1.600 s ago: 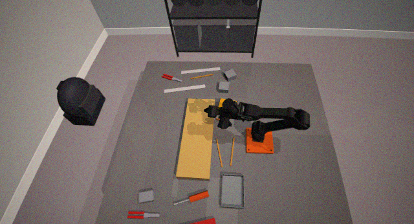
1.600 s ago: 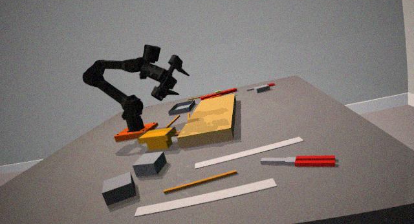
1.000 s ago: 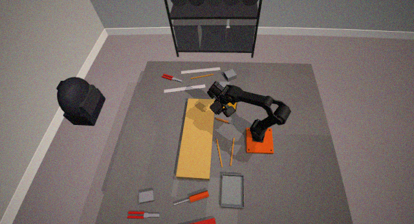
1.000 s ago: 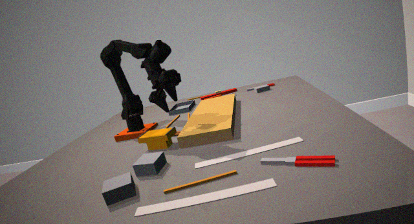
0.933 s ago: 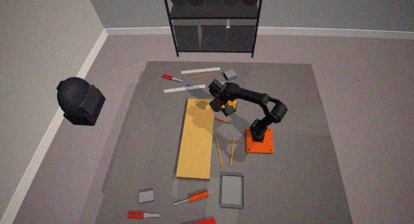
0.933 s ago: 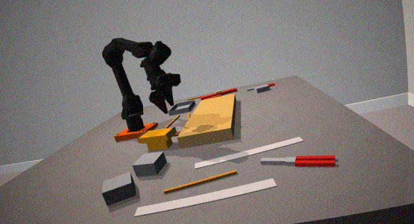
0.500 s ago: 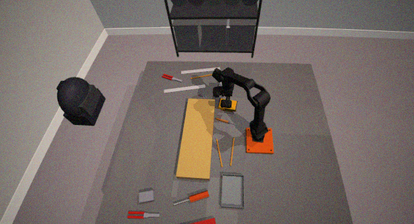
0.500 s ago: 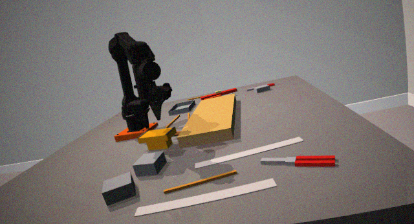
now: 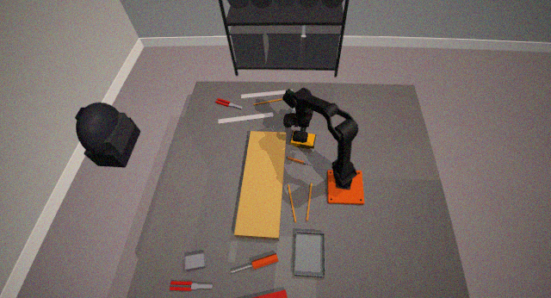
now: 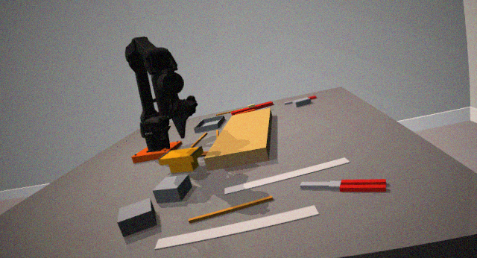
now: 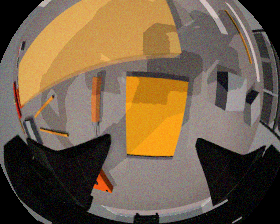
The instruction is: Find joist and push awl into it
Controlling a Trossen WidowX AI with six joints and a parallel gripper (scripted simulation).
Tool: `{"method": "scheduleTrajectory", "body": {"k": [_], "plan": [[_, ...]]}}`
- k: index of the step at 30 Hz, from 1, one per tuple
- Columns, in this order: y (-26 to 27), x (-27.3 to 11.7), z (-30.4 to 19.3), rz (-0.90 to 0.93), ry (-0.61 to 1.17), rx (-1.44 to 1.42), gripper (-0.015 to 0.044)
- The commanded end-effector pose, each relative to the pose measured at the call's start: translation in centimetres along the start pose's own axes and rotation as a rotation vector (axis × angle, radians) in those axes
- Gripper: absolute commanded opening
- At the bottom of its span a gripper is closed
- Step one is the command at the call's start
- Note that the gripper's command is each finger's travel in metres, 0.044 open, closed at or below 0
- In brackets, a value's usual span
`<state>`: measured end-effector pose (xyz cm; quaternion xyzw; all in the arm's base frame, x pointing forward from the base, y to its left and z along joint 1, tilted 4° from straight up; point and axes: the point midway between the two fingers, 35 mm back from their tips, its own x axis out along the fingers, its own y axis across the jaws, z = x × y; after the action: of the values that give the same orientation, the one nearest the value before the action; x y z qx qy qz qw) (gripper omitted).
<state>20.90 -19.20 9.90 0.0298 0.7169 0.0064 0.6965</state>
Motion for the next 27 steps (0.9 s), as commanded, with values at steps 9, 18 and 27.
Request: {"method": "scheduleTrajectory", "body": {"k": [9,18,27], "plan": [[-0.1,1.5,0.3,0.003,-0.002,0.007,0.0440],[-0.1,2.9,0.4,0.004,-0.002,0.007,0.0440],[-0.1,4.4,0.5,0.004,-0.002,0.007,0.0440]]}}
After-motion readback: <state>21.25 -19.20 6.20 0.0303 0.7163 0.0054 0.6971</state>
